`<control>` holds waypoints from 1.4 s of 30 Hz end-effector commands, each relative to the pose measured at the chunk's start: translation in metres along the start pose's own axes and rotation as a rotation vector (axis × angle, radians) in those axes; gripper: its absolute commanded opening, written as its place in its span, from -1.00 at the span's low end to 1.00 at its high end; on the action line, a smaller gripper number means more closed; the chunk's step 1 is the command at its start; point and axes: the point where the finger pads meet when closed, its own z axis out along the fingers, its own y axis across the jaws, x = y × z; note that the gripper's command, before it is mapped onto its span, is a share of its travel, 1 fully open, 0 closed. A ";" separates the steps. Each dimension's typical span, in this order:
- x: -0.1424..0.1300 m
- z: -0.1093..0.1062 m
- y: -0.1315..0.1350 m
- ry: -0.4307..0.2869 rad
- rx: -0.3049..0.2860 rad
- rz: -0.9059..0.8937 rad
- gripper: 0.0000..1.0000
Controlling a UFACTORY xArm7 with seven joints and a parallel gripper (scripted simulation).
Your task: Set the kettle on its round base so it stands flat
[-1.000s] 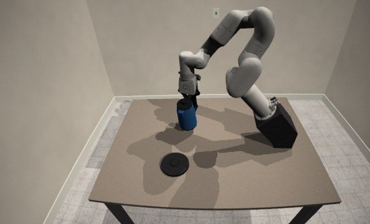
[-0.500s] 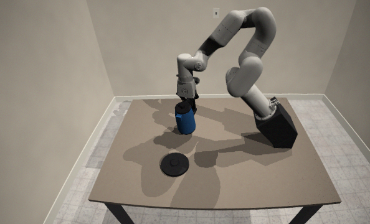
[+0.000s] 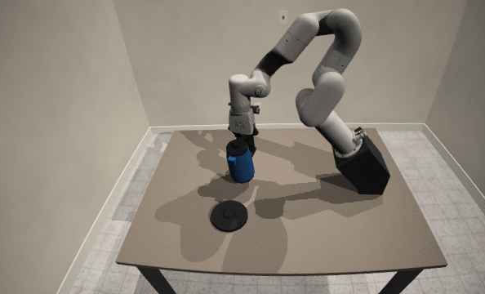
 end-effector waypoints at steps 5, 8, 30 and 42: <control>-0.023 -0.001 0.002 0.001 0.004 0.001 -1.00; -0.033 -0.001 0.003 0.001 0.004 0.001 -1.00; -0.104 -0.001 0.014 0.001 0.004 0.001 -1.00; -0.135 -0.001 0.019 0.001 0.004 0.001 -1.00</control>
